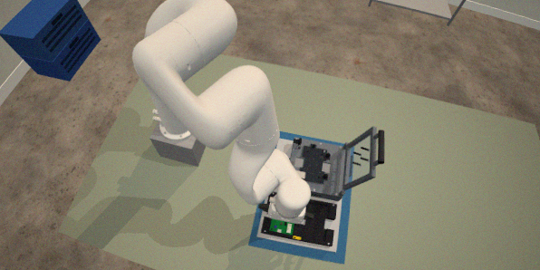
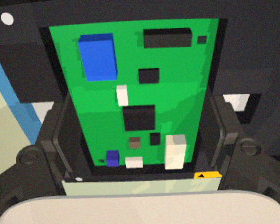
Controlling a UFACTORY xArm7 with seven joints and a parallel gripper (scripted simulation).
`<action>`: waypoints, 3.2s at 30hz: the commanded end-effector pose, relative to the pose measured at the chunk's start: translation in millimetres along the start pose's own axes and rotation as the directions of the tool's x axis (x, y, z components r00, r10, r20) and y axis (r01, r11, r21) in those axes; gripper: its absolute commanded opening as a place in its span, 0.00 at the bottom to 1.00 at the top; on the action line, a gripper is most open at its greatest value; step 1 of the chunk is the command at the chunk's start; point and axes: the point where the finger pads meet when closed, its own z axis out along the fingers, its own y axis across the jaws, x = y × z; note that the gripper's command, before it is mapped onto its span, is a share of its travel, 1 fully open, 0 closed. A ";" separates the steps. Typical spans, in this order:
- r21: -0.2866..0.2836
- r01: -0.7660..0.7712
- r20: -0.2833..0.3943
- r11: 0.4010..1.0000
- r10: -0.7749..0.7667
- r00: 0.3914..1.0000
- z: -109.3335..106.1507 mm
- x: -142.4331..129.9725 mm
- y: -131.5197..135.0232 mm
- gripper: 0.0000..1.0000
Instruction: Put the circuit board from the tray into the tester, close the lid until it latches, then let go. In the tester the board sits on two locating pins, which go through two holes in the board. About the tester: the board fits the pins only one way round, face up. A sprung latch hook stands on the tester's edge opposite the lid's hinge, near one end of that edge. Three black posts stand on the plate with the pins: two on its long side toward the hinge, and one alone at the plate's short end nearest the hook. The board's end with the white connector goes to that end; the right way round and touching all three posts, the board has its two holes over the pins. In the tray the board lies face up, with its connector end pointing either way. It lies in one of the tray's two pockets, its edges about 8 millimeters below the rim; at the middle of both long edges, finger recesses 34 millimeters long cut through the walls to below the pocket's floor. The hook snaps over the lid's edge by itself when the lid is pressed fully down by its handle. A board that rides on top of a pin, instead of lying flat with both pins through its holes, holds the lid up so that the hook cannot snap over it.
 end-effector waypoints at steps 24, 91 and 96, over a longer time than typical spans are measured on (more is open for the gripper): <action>-0.003 0.000 0.002 1.000 0.000 1.000 -1.4 -0.9 1.3 0.79; -0.003 0.000 0.002 1.000 0.000 1.000 -32.0 -0.8 1.2 0.79; -0.003 0.000 0.002 1.000 0.000 1.000 -34.1 -0.8 1.2 0.79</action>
